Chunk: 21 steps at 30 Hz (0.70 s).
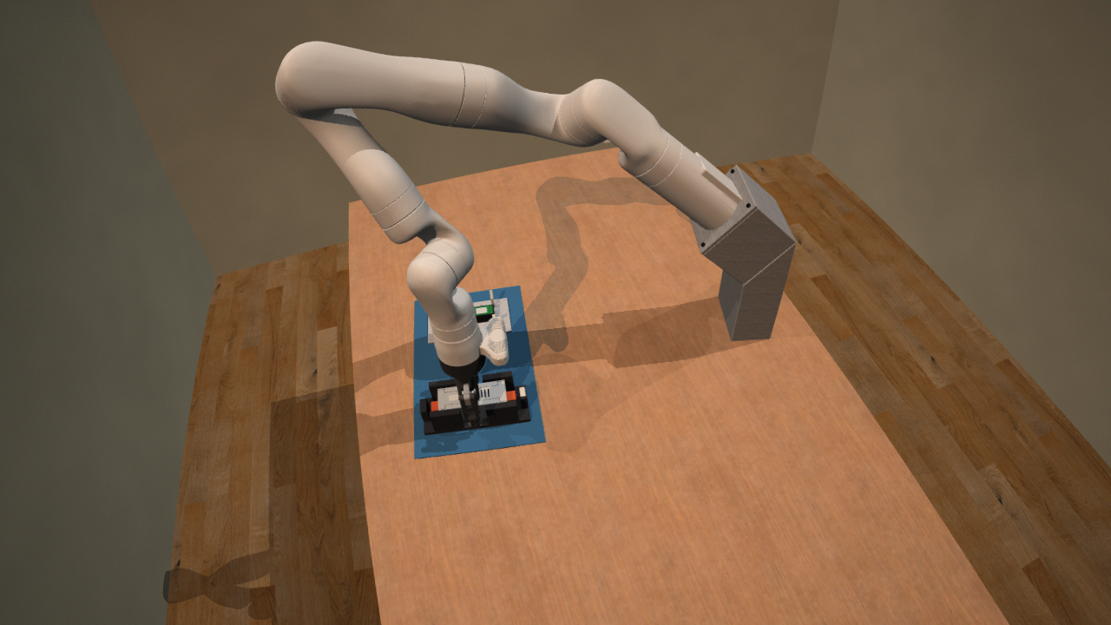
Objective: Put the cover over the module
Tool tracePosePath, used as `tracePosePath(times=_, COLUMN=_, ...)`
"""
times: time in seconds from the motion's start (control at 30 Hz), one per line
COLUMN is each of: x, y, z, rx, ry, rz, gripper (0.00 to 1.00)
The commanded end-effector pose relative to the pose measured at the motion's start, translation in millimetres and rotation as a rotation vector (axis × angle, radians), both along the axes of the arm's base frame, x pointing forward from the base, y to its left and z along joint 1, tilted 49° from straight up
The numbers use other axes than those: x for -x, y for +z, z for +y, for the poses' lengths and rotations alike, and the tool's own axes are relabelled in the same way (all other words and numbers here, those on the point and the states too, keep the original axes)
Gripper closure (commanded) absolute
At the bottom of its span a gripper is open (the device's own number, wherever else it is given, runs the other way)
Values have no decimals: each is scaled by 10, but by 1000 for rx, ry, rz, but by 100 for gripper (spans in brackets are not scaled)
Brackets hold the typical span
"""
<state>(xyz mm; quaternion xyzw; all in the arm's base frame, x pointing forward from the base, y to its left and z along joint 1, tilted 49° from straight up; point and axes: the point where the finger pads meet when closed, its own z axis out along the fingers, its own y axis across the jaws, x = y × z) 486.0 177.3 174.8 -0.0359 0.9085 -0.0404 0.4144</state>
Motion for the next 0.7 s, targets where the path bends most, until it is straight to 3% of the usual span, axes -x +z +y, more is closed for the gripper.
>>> tracePosePath(times=0.0, x=5, y=12, z=10, rx=-2, ry=2, rz=-1, gripper=0)
tracePosePath(times=0.3, x=8, y=16, z=11, rx=-2, ry=2, rz=-1, gripper=0)
tracePosePath(times=0.33, x=8, y=15, z=11, rx=-1, ry=2, rz=-1, gripper=30)
tracePosePath(times=0.67, x=8, y=15, z=11, rx=-1, ry=2, rz=-1, gripper=30)
